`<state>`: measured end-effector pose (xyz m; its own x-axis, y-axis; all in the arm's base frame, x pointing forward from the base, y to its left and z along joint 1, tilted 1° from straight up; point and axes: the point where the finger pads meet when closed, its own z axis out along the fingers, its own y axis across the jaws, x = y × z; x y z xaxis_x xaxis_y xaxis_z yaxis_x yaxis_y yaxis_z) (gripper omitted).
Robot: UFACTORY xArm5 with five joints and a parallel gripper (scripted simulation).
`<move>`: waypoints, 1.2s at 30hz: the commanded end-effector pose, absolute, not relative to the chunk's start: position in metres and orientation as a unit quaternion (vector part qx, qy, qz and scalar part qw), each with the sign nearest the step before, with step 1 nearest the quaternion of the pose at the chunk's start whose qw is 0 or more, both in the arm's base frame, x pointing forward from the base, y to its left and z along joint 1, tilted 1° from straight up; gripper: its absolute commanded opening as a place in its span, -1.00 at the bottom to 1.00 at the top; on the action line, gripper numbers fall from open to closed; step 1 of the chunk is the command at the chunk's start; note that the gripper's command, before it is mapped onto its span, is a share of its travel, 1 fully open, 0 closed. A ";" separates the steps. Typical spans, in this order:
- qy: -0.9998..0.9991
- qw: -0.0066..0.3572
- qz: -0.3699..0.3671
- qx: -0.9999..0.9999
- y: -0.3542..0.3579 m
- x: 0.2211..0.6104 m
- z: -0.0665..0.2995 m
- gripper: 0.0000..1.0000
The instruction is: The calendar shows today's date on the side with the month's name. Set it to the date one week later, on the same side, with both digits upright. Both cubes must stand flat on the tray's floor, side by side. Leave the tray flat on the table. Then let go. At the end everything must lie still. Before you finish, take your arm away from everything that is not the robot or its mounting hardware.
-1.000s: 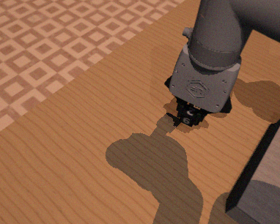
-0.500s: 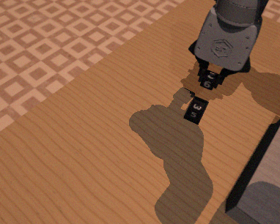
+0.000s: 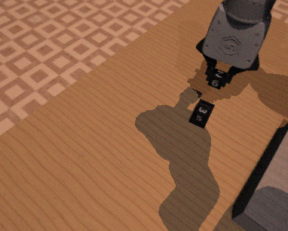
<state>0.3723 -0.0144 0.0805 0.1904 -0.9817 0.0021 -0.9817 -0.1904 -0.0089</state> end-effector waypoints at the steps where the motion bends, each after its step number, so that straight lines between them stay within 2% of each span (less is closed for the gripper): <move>1: 0.636 0.004 -0.005 -0.771 -0.015 0.373 0.079 -0.47; 24: 0.636 0.004 -0.005 -0.771 -0.015 0.374 0.022 -0.47; 36: 0.636 0.004 -0.005 -0.771 -0.015 0.374 0.017 -0.47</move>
